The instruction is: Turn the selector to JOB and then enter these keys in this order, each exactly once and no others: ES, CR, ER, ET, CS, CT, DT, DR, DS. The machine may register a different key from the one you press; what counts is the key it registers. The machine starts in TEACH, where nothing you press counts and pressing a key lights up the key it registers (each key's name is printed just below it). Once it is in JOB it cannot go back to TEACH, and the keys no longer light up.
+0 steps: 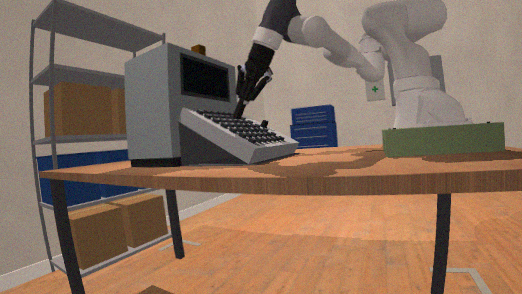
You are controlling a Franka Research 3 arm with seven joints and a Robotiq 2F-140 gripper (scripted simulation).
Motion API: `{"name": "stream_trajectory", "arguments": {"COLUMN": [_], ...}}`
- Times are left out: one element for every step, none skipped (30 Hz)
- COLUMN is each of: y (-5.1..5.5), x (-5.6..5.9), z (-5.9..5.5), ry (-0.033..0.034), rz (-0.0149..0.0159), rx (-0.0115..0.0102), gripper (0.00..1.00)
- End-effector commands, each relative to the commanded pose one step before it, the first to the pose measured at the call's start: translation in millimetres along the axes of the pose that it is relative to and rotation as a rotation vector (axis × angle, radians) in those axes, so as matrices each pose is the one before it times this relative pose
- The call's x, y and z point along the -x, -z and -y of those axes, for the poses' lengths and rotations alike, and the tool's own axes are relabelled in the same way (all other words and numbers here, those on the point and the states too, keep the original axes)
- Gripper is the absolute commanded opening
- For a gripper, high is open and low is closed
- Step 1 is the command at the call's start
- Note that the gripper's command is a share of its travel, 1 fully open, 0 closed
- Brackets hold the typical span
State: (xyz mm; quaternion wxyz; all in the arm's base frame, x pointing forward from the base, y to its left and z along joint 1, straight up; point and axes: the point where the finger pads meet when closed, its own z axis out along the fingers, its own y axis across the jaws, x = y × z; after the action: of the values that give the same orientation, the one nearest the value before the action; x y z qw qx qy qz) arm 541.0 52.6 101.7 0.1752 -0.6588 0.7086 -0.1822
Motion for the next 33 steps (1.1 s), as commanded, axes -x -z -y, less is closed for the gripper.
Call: {"name": "stream_trajectory", "arguments": {"y": [-0.37,-0.23,-0.26,-0.29,-0.31,-0.34,-0.36,-0.38,-0.39,-0.40,0.00,0.00,-0.41,-0.42,-0.43,-0.43,-0.42,-0.42,-0.41,-0.40,-0.38,-0.37,-0.35,-0.32,-0.30,-0.27,-0.25,0.00,0.00,-0.22,-0.19,-0.16,-0.13], "x": [0.92,-0.01,-0.01,0.00,0.00,0.00,0.01,0.02,0.02,-0.02,0.00,0.00,-0.02,-0.01,-0.01,0.00,0.01,0.01,0.02,0.00,-0.02,-0.01,-0.01,0.00,0.00,0.00,0.01,0.00,0.00,0.01,0.01,0.01,0.01], "z": [1.42,0.00,0.00,0.00,0.00,0.00,0.00,0.00,0.00,0.00,0.00,0.00,0.00,0.00,0.00,0.00,0.00,0.00,0.00,0.00,0.01,0.00,0.00,0.00,0.00,0.00,0.00,0.00,0.00,0.00,0.00,0.00,0.00], "ry": [0.00702,0.00001,0.00001,0.00001,0.00000,-0.00001,-0.00002,-0.00003,-0.00004,0.00003,0.00000,0.00000,0.00003,0.00002,0.00001,0.00000,-0.00001,-0.00002,-0.00004,0.00000,0.00003,0.00002,0.00001,0.00001,0.00000,-0.00001,-0.00001,0.00000,0.00000,-0.00001,-0.00001,-0.00001,-0.00001], "rz": [0.00221,-0.00003,-0.00002,-0.00001,0.00000,0.00002,0.00004,0.00006,0.00009,-0.00006,0.00000,0.00000,-0.00007,-0.00004,-0.00002,0.00000,0.00003,0.00005,0.00008,0.00000,-0.00007,-0.00004,-0.00003,-0.00001,0.00000,0.00001,0.00002,0.00000,0.00000,0.00002,0.00003,0.00003,0.00002], "rx": [-0.00338,0.00000,0.00000,0.00000,0.00000,0.00000,0.00000,0.00000,-0.00001,-0.00001,0.00000,0.00000,-0.00001,0.00000,0.00000,0.00000,0.00000,0.00000,0.00001,-0.00001,-0.00002,-0.00001,-0.00001,0.00000,0.00000,0.00000,0.00001,0.00000,0.00000,0.00001,0.00001,0.00001,0.00001], "gripper": [0.10,0.10,0.10,0.10,0.10,0.10,0.10,0.10,0.10,0.10,0.10,0.10,0.10,0.10,0.10,0.10,0.10,0.10,0.10,0.10,0.10,0.10,0.10,0.10,0.10,0.10,0.10,0.10,0.10,0.10,0.10,0.10,0.10]}}
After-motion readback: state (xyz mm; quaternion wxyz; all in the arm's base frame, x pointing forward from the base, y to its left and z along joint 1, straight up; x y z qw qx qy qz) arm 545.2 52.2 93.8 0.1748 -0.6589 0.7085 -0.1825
